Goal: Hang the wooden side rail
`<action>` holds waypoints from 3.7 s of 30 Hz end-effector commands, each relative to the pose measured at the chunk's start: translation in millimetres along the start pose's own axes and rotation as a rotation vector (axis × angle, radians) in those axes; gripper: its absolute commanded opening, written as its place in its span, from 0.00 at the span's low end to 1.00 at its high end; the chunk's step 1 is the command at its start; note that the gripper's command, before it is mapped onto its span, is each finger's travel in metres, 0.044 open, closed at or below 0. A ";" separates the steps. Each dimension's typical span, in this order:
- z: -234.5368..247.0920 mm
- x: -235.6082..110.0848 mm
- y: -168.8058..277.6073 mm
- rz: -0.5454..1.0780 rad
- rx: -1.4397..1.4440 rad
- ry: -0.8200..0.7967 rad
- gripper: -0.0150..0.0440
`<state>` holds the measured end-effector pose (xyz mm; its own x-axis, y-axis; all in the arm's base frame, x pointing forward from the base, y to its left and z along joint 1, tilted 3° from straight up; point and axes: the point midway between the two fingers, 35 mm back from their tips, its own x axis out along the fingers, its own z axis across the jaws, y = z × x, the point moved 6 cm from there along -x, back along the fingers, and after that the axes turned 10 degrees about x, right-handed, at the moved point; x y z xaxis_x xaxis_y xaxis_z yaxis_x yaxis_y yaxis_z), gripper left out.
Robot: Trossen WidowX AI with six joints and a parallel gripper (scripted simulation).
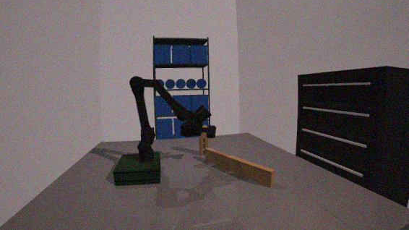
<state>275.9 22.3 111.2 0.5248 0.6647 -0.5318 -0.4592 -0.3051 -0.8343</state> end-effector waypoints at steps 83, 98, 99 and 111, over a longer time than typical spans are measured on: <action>-106.6 54.7 3.7 0.370 1.940 1.190 1.00; -109.3 66.2 24.5 0.370 1.940 1.190 1.00; -109.4 66.9 25.9 0.370 1.940 1.190 1.00; -109.7 68.7 29.3 0.370 1.940 1.190 0.64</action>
<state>377.2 -15.3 34.9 -0.0060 -0.0194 -0.9998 -0.1253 0.9919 -0.0185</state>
